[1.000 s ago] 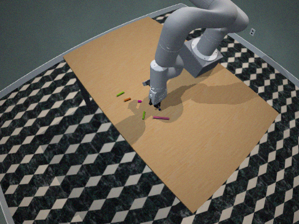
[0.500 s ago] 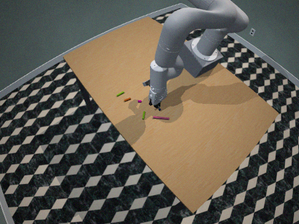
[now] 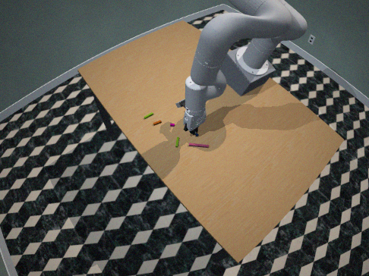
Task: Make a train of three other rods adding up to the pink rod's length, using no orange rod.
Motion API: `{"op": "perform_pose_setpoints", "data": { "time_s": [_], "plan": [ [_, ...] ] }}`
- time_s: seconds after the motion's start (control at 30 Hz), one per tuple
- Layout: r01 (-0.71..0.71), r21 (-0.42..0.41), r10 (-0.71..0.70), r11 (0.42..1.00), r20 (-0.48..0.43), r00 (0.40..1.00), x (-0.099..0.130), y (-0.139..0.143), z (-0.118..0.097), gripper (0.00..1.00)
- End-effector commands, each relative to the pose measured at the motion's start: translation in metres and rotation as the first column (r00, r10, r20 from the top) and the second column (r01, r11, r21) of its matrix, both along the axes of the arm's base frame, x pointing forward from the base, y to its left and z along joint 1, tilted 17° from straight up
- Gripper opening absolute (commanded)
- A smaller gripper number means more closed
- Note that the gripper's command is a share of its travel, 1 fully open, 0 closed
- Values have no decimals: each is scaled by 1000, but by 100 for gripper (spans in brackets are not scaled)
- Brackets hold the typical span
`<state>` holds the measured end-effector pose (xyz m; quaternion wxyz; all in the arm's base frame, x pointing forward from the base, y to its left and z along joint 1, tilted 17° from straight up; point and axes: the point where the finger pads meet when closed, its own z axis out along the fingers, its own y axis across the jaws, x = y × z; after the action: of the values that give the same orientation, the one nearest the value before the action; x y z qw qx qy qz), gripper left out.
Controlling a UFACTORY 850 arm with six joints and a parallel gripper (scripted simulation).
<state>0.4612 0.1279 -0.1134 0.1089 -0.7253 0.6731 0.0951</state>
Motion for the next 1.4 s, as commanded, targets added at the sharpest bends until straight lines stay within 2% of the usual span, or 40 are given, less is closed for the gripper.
{"op": "perform_pose_setpoints", "data": {
  "time_s": [0.0, 1.13, 1.17, 1.3, 1.33, 1.37],
  "plan": [
    [0, 0, 0, 1000, 1, 1000, 1, 0, 0, 4],
    [0, 0, 0, 1000, 1, 1000, 1, 0, 0, 4],
    [0, 0, 0, 1000, 1, 1000, 1, 0, 0, 8],
    [0, 0, 0, 1000, 1, 1000, 1, 0, 0, 8],
    [0, 0, 0, 1000, 1, 1000, 1, 0, 0, 12],
    [0, 0, 0, 1000, 1, 1000, 1, 0, 0, 12]
  ]
}}
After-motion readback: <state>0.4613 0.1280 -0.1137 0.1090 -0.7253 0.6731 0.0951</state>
